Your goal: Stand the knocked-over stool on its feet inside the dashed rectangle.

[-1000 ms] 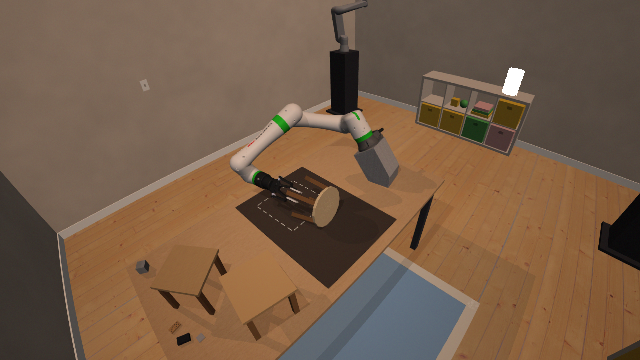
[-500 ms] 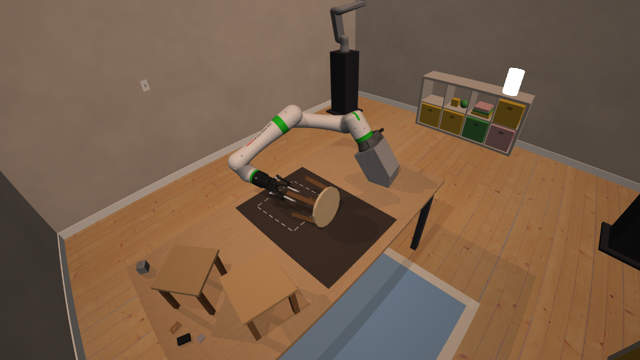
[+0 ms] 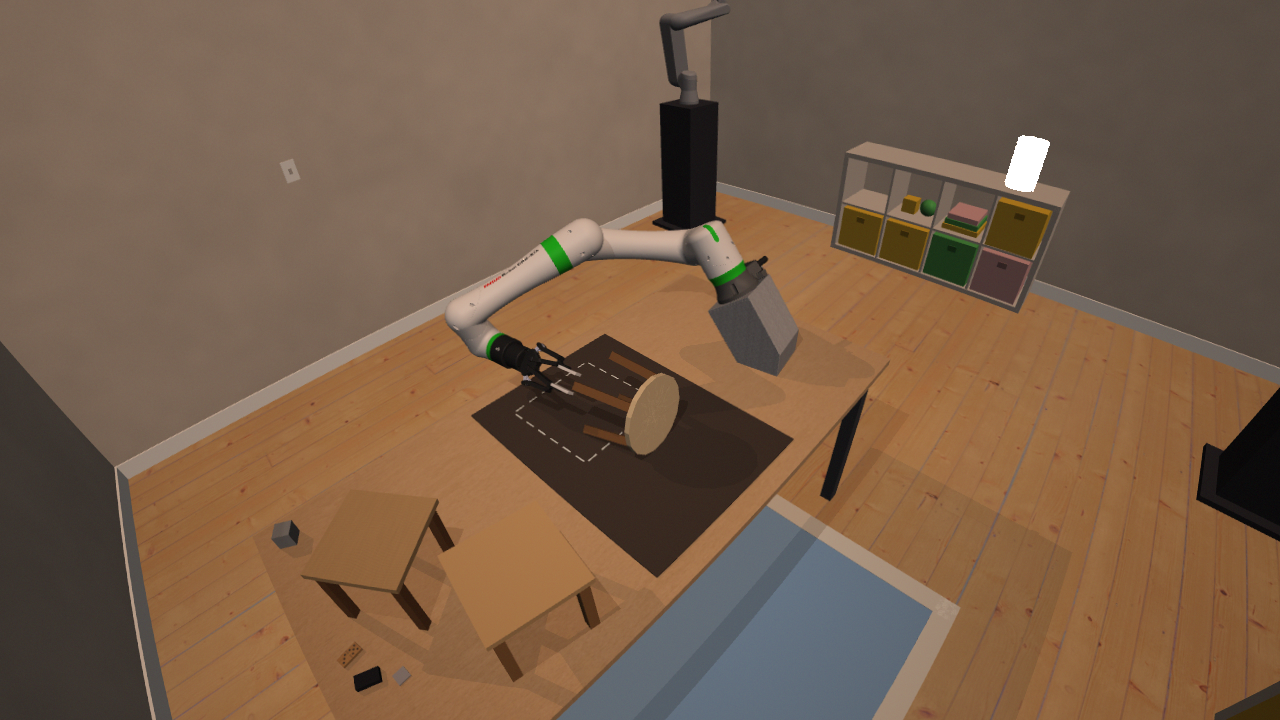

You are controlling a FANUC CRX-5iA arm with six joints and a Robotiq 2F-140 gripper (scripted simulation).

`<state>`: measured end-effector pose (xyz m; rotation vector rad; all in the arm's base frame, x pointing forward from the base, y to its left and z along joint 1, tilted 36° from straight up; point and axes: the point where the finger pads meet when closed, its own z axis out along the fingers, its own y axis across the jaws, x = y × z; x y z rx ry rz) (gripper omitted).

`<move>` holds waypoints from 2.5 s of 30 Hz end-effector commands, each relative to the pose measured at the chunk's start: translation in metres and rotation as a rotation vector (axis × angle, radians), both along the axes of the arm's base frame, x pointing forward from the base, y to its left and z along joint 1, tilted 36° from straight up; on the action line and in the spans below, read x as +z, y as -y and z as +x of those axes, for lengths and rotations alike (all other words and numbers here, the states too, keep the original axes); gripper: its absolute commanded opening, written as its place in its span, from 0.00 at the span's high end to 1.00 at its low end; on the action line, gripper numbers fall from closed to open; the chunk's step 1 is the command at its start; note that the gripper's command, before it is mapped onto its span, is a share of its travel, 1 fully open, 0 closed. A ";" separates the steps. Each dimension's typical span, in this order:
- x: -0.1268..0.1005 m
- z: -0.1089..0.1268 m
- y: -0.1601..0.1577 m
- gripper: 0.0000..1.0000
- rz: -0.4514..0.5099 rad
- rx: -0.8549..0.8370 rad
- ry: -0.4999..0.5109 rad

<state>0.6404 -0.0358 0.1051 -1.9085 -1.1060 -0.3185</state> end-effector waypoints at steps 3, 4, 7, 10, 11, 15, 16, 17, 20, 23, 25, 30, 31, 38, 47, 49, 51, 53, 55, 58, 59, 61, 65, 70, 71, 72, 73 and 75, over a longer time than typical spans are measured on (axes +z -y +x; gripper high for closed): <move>0.004 0.002 0.003 0.62 0.001 0.002 0.001; 0.004 0.002 0.003 0.62 0.001 0.002 0.001; 0.004 0.002 0.003 0.62 0.001 0.002 0.001; 0.006 0.001 0.002 0.62 0.001 0.002 0.001; 0.007 0.001 0.001 0.62 0.001 0.002 0.001; 0.014 0.000 -0.004 0.62 0.001 0.002 0.001; 0.014 0.000 -0.004 0.62 0.001 0.002 0.001; 0.017 -0.001 -0.006 0.62 0.001 0.002 0.001; 0.027 -0.003 -0.013 0.62 0.001 0.002 0.001; 0.039 -0.005 -0.021 0.62 0.001 0.002 0.001; 0.047 -0.007 -0.026 0.62 0.001 0.002 0.001; 0.063 -0.010 -0.037 0.62 0.001 0.002 0.001; 0.065 -0.010 -0.039 0.62 0.001 0.002 0.001; 0.069 -0.011 -0.042 0.62 0.001 0.002 0.001; 0.066 -0.014 -0.050 0.67 -0.049 -0.033 0.005; 0.064 -0.016 -0.052 0.67 -0.067 -0.045 0.007; 0.062 -0.018 -0.054 0.67 -0.090 -0.058 0.010; 0.057 -0.024 -0.062 0.67 -0.149 -0.095 0.017; 0.051 -0.031 -0.072 0.67 -0.226 -0.144 0.028; 0.038 -0.045 -0.094 0.67 -0.382 -0.242 0.044; 0.033 -0.051 -0.102 0.67 -0.407 -0.255 0.048; 0.022 -0.063 -0.119 0.67 -0.464 -0.280 0.052; 0.005 -0.082 -0.148 0.67 -0.574 -0.337 0.054; -0.006 -0.094 -0.166 0.67 -0.697 -0.410 0.064; -0.010 -0.099 -0.172 0.67 -0.723 -0.426 0.067; -0.013 -0.102 -0.178 0.67 -0.751 -0.445 0.072; -0.017 -0.106 -0.184 0.67 -0.778 -0.463 0.074; -0.023 -0.113 -0.195 0.67 -0.829 -0.497 0.082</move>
